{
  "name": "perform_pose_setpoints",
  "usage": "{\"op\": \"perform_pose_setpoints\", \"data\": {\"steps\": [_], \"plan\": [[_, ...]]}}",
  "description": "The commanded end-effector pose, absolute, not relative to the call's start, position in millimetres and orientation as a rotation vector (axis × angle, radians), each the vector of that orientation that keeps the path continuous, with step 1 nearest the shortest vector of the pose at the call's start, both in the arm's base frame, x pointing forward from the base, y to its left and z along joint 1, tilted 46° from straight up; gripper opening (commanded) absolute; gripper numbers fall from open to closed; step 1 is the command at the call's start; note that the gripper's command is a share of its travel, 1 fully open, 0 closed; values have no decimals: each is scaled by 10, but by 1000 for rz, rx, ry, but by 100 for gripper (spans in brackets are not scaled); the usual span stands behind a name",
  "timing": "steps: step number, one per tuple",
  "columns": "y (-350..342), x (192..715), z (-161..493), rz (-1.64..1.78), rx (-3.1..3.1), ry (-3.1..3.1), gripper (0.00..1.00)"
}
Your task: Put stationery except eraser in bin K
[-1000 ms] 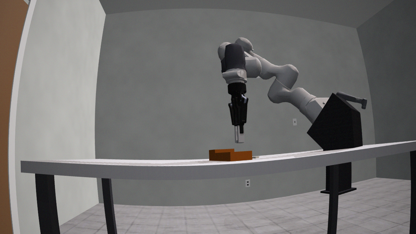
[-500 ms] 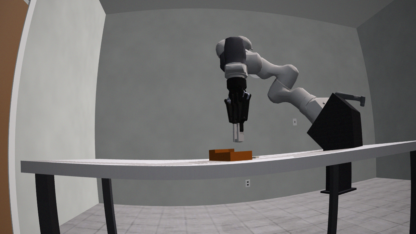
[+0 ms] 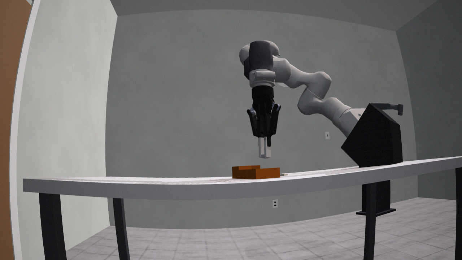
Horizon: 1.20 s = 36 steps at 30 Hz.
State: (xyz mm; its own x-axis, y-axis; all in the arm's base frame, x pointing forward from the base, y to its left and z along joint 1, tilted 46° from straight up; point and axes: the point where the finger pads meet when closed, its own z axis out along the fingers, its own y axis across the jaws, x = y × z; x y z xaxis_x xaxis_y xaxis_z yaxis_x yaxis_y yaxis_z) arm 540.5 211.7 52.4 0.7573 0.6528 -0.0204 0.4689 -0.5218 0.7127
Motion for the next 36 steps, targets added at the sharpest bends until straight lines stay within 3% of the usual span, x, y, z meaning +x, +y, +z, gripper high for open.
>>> {"op": "perform_pose_setpoints", "data": {"steps": [1, 36], "plan": [[2110, 5413, 533, 240, 2141, 1000, 6], [2092, 5415, 549, -11, 1822, 1485, 6]]}}
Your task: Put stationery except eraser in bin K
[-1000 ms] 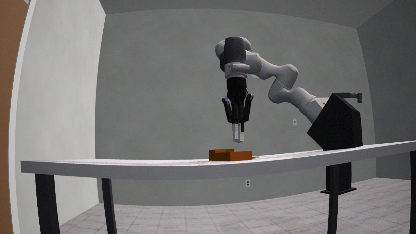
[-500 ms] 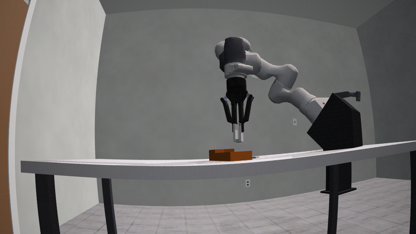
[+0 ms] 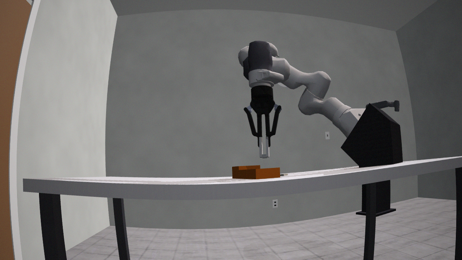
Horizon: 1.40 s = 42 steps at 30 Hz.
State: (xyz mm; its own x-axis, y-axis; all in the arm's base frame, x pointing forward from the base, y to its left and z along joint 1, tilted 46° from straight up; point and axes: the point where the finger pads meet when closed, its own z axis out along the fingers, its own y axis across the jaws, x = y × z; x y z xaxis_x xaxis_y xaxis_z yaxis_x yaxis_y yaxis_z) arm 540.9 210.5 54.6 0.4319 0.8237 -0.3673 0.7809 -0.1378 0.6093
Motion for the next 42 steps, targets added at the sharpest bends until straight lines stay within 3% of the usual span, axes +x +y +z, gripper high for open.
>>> {"op": "perform_pose_setpoints", "data": {"steps": [1, 42], "plan": [[2092, 5415, 548, -19, 1812, 1498, 6], [2096, 5402, 537, -234, 1515, 1805, 6]]}}
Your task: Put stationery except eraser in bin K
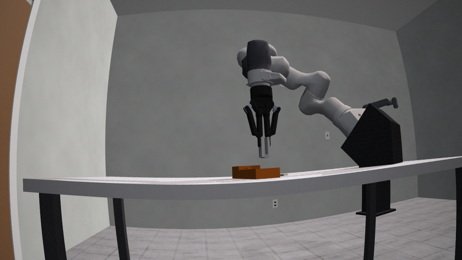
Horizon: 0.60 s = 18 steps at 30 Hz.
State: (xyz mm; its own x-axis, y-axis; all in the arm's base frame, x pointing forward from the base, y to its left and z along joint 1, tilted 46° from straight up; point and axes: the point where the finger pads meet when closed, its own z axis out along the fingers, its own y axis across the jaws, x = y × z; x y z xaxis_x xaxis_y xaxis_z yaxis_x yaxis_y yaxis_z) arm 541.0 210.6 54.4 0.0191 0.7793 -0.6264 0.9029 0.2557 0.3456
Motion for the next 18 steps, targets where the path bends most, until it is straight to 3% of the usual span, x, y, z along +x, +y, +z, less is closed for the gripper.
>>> {"op": "perform_pose_setpoints", "data": {"steps": [1, 18], "plan": [[2097, 5402, 536, -234, 1515, 1805, 6], [2021, 5462, 435, -234, 1515, 1805, 6]]}}
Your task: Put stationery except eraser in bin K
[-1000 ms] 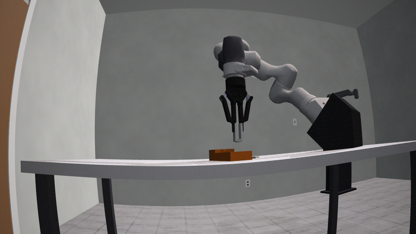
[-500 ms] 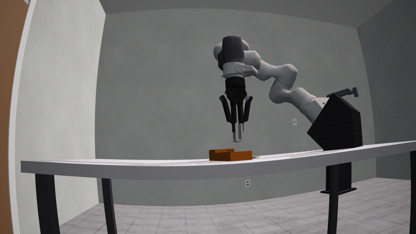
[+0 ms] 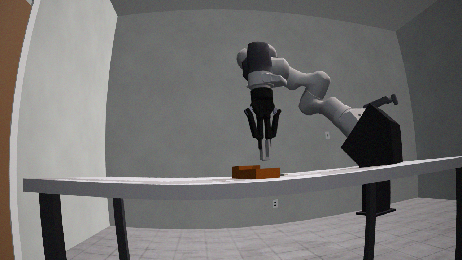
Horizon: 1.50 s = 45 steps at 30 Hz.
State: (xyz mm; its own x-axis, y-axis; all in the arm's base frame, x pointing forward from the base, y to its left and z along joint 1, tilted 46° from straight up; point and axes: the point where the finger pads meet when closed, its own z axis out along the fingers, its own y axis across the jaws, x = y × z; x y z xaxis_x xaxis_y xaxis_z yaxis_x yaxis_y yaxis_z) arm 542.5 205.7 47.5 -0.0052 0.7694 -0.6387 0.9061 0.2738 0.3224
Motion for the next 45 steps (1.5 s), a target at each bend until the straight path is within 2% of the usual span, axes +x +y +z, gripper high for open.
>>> {"op": "perform_pose_setpoints", "data": {"steps": [1, 32, 33, 45], "plan": [[2009, 5470, 421, -234, 1515, 1805, 6], [1879, 5599, 243, -234, 1515, 1805, 6], [1879, 5599, 243, -234, 1515, 1805, 18], [1879, 5599, 243, -234, 1515, 1805, 18]]}}
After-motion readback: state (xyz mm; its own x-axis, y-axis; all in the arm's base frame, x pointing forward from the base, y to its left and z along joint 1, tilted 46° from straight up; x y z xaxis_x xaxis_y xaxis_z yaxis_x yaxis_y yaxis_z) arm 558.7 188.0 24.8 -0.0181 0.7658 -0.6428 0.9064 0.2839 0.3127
